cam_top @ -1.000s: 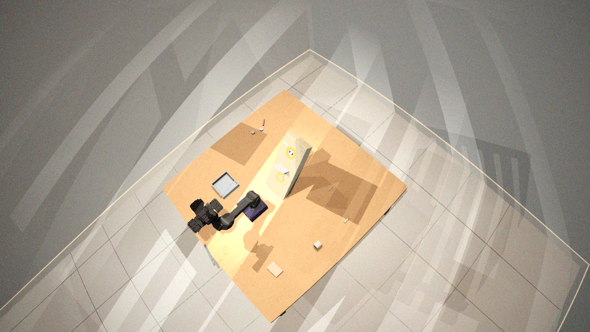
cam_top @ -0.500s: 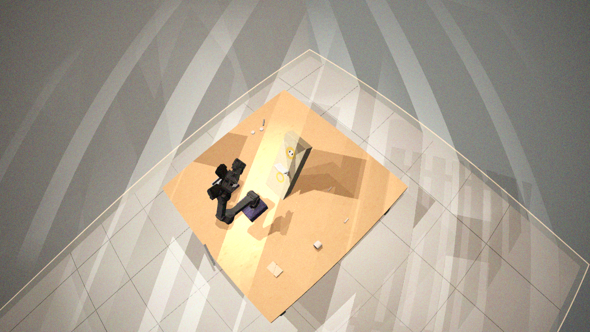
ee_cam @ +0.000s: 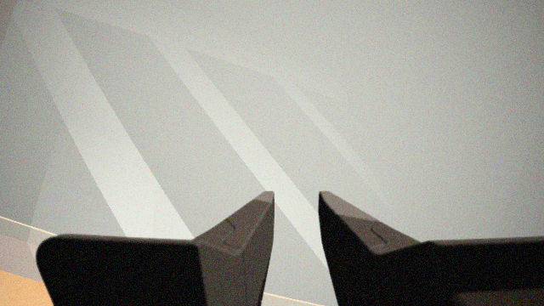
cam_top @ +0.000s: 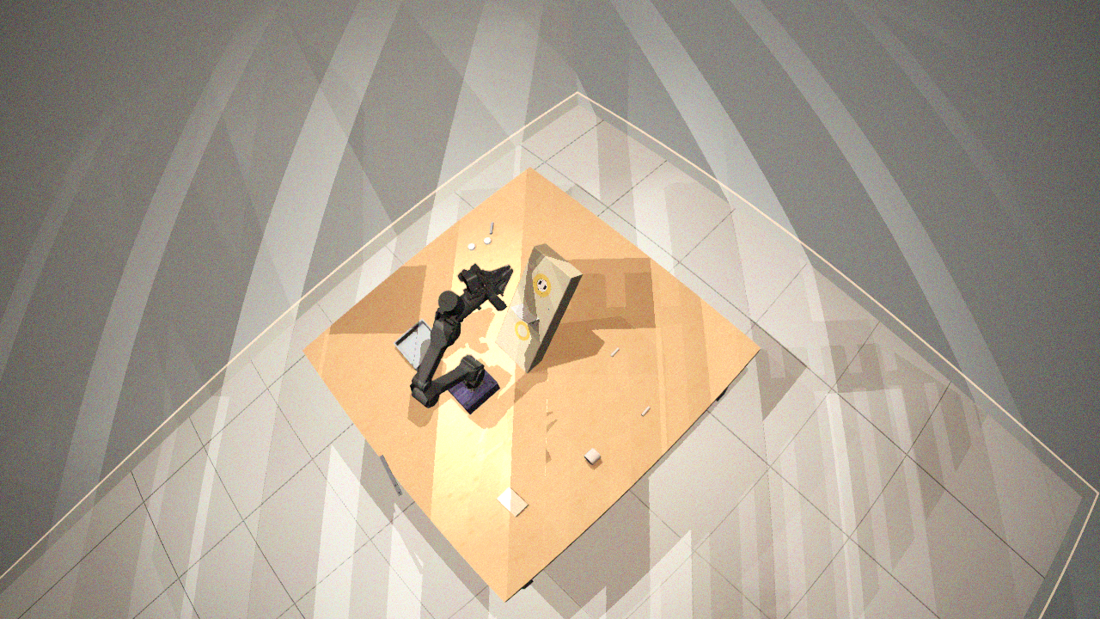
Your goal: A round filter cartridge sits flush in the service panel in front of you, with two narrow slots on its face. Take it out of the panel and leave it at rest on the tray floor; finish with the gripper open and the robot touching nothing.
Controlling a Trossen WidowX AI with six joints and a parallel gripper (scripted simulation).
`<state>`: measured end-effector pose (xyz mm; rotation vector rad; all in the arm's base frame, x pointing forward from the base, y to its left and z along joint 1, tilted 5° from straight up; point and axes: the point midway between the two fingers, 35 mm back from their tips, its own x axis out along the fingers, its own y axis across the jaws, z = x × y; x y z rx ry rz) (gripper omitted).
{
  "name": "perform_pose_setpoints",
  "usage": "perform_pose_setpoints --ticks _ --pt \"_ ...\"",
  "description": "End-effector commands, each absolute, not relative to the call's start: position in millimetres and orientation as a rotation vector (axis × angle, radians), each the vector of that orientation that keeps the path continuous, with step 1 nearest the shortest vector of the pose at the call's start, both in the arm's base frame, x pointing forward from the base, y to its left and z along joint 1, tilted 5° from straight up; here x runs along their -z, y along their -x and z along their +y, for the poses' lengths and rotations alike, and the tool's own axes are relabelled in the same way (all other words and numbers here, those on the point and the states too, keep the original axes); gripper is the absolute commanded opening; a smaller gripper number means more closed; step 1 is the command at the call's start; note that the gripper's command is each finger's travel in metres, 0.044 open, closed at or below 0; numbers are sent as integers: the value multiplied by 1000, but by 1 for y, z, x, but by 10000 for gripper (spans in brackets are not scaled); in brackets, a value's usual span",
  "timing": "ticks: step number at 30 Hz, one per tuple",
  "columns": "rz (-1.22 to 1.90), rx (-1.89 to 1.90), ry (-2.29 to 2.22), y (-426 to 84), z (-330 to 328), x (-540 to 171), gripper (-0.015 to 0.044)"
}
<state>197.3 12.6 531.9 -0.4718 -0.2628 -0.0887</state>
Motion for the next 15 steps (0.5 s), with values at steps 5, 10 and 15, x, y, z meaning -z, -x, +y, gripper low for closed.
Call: perform_pose_setpoints --ticks 5,10,15 --pt "121 -57 252 -261 40 -416 91" --pt "388 -75 92 -277 49 -337 91" --pt "573 -52 -18 -277 53 -284 91"
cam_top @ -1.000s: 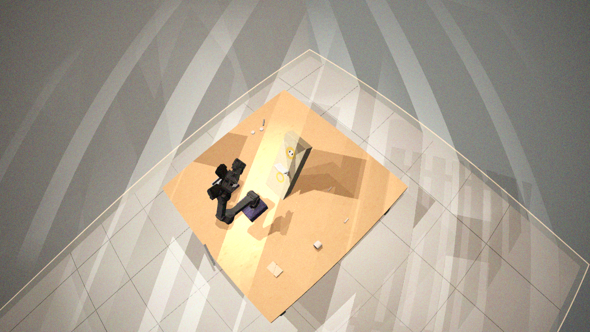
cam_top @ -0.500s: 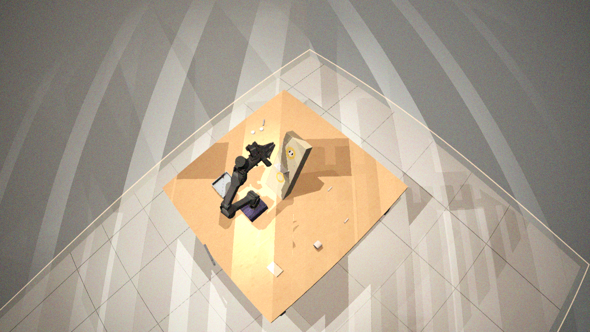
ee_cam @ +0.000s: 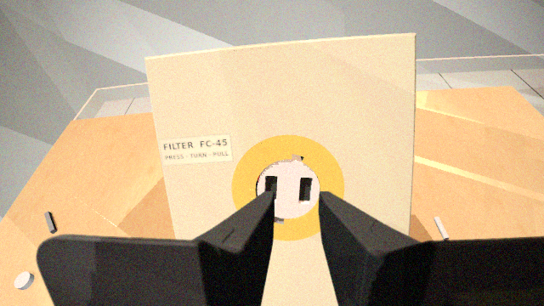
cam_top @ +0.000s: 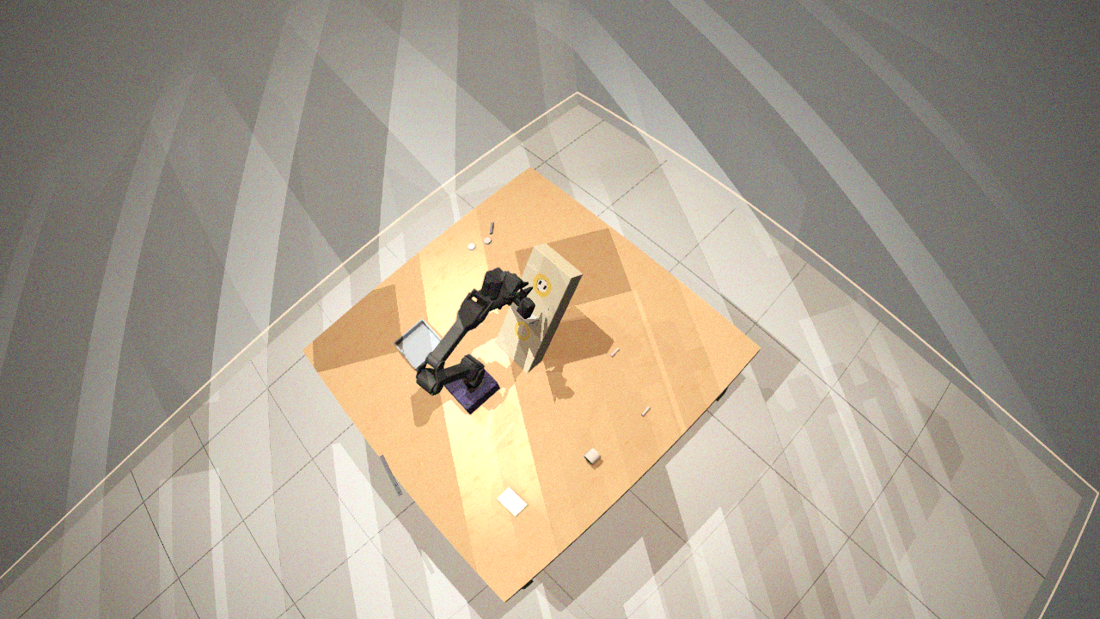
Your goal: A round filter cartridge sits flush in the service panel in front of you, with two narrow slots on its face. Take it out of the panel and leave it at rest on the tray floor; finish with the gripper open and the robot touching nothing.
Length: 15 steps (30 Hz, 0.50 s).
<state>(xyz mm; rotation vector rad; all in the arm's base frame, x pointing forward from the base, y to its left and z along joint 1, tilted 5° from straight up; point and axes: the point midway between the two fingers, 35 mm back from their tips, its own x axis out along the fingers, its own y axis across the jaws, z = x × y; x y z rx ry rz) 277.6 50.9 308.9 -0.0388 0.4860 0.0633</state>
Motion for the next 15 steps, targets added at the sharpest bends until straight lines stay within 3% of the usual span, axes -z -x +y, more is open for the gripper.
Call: perform_pose_setpoints --ticks 1,15 --pt "573 -52 -18 -277 53 -284 91" --pt "572 -52 -18 -284 54 -280 91"
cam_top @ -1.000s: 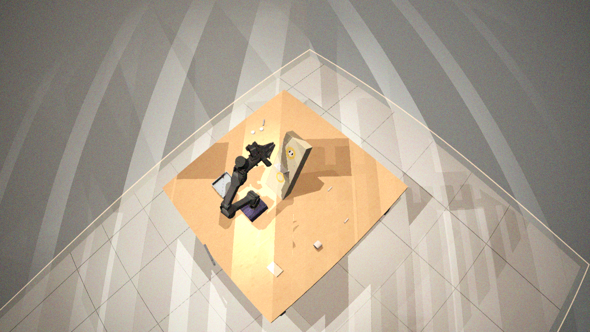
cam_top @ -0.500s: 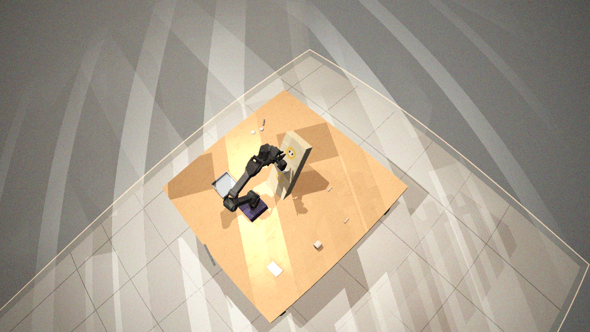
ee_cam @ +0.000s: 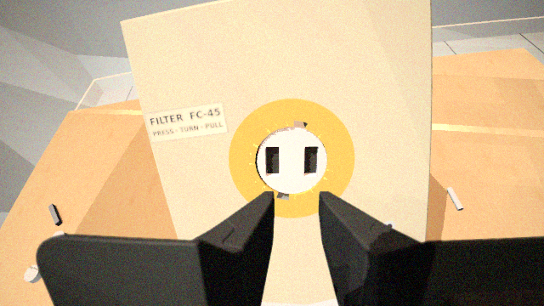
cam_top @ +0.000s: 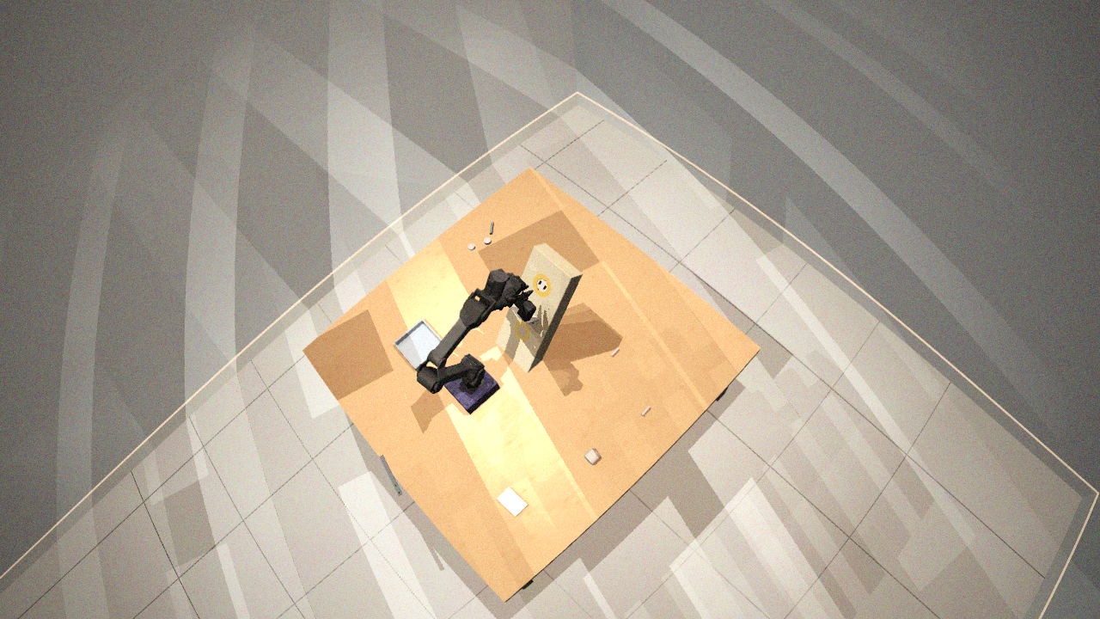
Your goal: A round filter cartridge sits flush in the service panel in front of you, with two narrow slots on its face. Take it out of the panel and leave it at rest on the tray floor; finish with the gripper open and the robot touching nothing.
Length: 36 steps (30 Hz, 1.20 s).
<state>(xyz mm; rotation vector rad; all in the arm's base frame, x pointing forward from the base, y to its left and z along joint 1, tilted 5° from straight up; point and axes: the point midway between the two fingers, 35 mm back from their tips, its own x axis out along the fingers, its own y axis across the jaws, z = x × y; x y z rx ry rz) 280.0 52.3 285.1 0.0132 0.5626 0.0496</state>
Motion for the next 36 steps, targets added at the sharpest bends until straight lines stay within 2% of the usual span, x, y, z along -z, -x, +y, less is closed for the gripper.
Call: perform_pose_setpoints --ticks 1,36 --pt "572 -52 -18 -286 54 -279 91" --pt "568 -52 -18 -323 56 -254 91"
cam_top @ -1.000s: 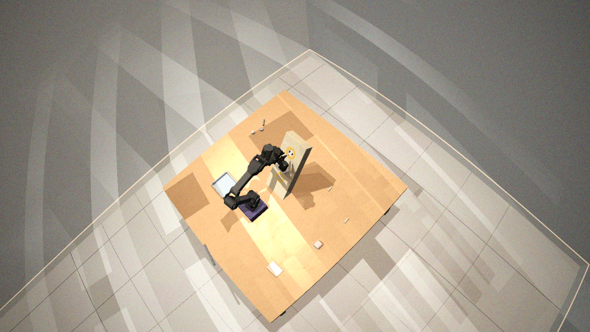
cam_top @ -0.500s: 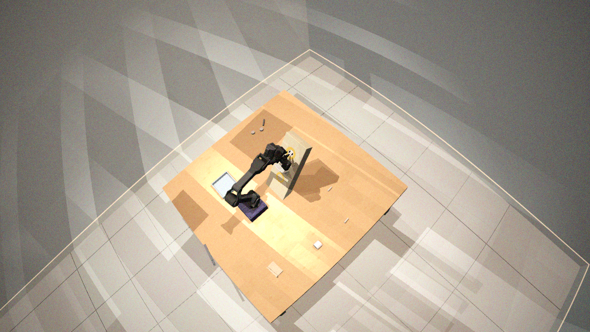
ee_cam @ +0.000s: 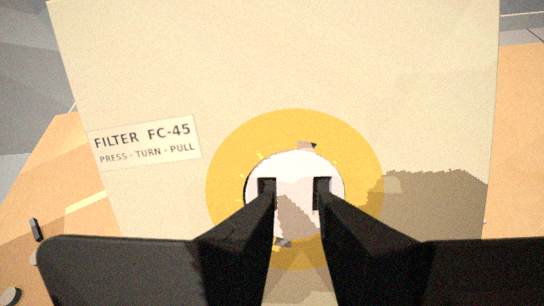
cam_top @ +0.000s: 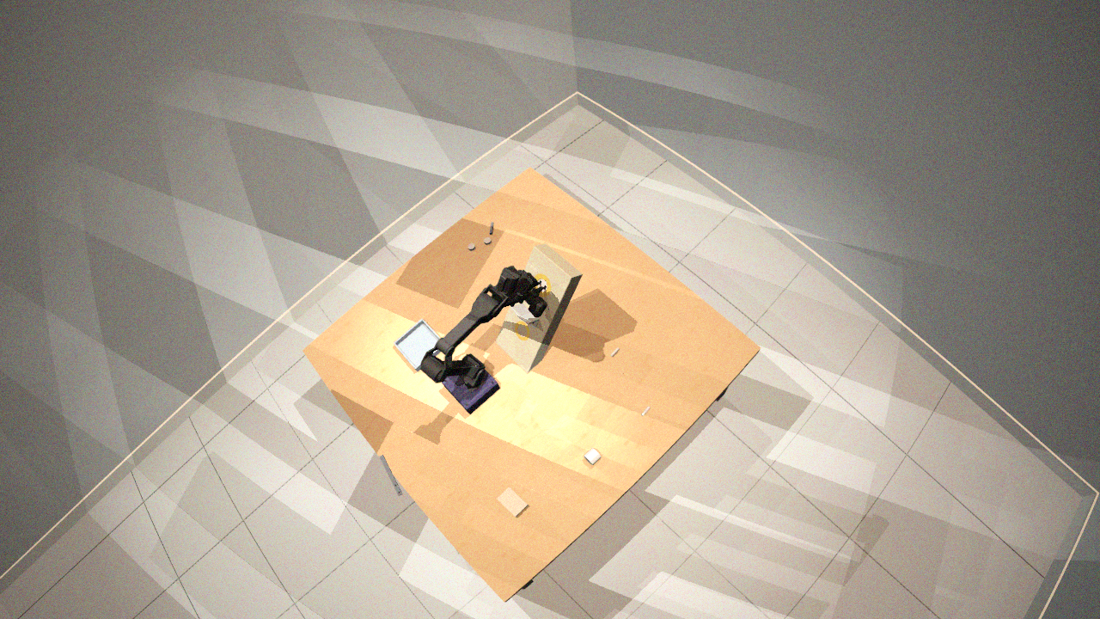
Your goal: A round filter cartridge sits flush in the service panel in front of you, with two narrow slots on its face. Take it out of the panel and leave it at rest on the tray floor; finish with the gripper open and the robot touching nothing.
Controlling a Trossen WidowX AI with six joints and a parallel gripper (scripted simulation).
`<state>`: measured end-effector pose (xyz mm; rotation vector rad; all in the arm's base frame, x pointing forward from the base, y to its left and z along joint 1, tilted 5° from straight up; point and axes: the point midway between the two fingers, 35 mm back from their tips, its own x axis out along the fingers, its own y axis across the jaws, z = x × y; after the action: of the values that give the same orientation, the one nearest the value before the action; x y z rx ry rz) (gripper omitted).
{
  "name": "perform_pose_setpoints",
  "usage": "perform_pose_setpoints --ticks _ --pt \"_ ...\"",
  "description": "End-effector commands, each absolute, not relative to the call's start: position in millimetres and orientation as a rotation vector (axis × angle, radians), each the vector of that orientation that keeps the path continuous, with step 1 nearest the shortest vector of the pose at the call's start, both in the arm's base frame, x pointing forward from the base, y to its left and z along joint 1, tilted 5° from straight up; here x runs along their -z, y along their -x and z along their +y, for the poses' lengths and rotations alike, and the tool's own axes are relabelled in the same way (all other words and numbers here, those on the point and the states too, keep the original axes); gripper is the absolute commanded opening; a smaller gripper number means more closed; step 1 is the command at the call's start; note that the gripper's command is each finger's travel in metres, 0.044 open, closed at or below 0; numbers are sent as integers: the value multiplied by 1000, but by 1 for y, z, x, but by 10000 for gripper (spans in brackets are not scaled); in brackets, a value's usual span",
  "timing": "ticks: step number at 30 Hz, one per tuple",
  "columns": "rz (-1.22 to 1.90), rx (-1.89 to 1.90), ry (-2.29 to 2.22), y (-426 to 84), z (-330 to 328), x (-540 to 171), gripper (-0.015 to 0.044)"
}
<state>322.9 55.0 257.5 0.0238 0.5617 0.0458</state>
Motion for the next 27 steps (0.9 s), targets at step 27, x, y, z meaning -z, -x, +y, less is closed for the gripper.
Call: perform_pose_setpoints --ticks 27 --pt "568 -52 -18 -324 56 -255 91"
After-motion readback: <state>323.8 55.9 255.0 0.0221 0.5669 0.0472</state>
